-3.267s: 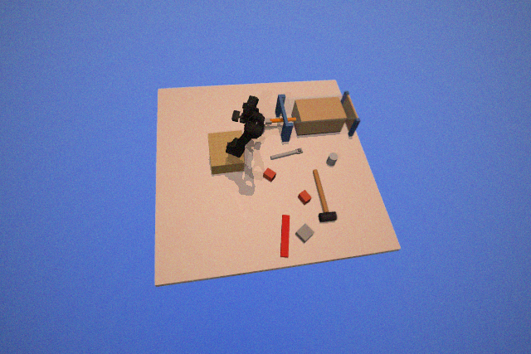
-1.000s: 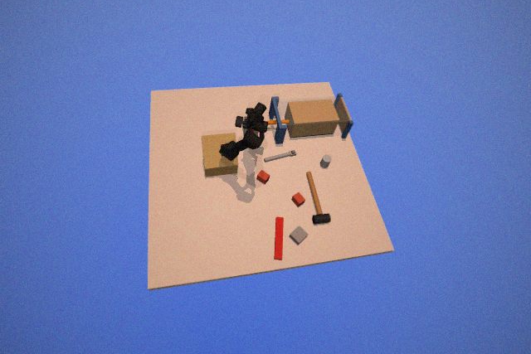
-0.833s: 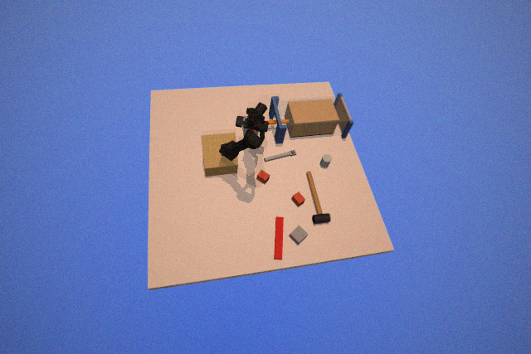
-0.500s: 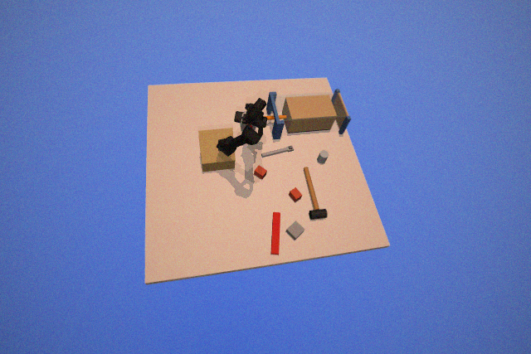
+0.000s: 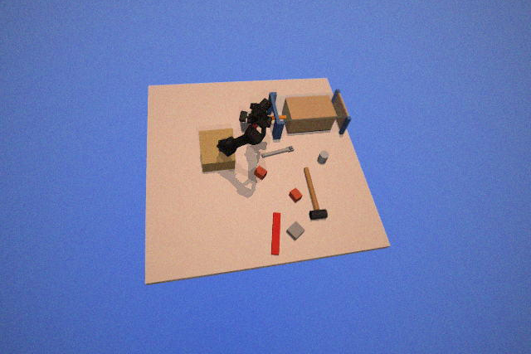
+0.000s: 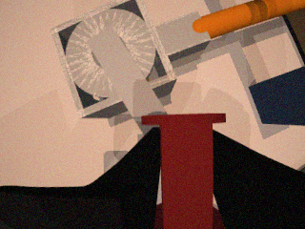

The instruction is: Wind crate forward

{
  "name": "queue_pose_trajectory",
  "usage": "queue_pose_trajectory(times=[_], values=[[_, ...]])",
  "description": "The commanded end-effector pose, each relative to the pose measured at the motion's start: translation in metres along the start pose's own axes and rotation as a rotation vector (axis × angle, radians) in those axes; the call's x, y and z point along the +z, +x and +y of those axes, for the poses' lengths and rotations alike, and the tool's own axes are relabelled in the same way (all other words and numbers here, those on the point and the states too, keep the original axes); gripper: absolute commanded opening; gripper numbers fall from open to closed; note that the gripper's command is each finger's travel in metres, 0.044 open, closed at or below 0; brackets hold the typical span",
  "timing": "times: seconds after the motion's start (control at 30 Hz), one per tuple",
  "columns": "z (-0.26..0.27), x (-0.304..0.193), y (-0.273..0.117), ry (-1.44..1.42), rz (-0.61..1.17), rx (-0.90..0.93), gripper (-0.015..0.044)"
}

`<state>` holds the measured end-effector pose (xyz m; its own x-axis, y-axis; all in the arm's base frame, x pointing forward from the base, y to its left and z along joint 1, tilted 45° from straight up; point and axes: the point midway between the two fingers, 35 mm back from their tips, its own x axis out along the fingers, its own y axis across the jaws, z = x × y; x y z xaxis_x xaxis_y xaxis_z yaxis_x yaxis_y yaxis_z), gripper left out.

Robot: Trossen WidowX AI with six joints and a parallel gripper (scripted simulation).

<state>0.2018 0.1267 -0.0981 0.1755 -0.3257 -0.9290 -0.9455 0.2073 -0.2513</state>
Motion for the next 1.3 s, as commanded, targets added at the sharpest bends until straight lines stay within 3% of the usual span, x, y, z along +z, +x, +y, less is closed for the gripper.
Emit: queue_pose_trajectory(times=[0.0, 1.27], values=[[-0.009, 0.003, 0.004, 0.004, 0.006, -0.021, 0.0000], [-0.034, 0.030, 0.015, 0.005, 0.005, -0.022, 0.0000]])
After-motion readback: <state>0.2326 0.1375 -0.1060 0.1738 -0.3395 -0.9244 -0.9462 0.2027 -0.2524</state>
